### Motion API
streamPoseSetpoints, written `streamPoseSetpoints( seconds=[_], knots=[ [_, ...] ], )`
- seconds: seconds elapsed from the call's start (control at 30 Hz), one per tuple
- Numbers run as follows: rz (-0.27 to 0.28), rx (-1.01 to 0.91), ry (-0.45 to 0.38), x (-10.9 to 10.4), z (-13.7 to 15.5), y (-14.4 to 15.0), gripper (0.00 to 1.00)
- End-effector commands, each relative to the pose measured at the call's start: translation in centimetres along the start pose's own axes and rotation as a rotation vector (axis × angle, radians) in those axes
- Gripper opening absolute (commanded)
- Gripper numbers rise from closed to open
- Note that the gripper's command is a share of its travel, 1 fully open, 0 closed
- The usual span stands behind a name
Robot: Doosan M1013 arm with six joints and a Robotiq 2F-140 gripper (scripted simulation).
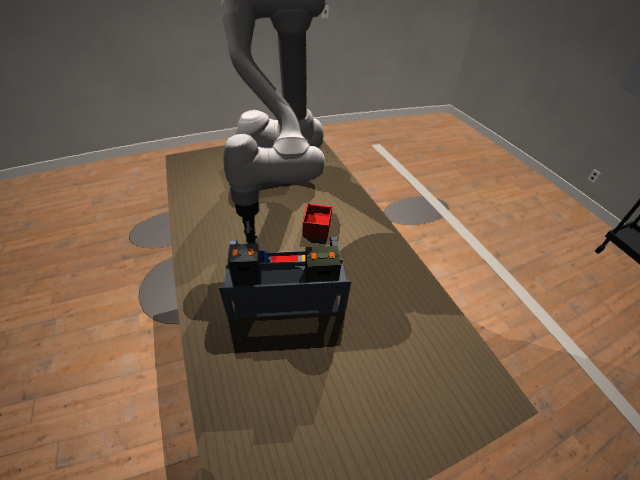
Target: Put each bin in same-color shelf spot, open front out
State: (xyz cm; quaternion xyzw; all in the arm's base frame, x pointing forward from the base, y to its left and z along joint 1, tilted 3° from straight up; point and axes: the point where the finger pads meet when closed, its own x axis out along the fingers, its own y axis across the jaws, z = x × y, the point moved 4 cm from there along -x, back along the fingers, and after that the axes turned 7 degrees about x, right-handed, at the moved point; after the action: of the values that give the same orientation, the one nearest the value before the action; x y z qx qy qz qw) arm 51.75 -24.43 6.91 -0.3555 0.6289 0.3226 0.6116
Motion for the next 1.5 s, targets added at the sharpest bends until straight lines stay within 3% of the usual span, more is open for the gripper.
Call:
streamPoseSetpoints(
  seconds=[0.0,1.47],
  knots=[
    [0.0,0.0,0.0,0.0,0.0,0.0,0.1],
    [0.0,0.0,0.0,-3.4,-0.2,2.0,0.1]
  ],
)
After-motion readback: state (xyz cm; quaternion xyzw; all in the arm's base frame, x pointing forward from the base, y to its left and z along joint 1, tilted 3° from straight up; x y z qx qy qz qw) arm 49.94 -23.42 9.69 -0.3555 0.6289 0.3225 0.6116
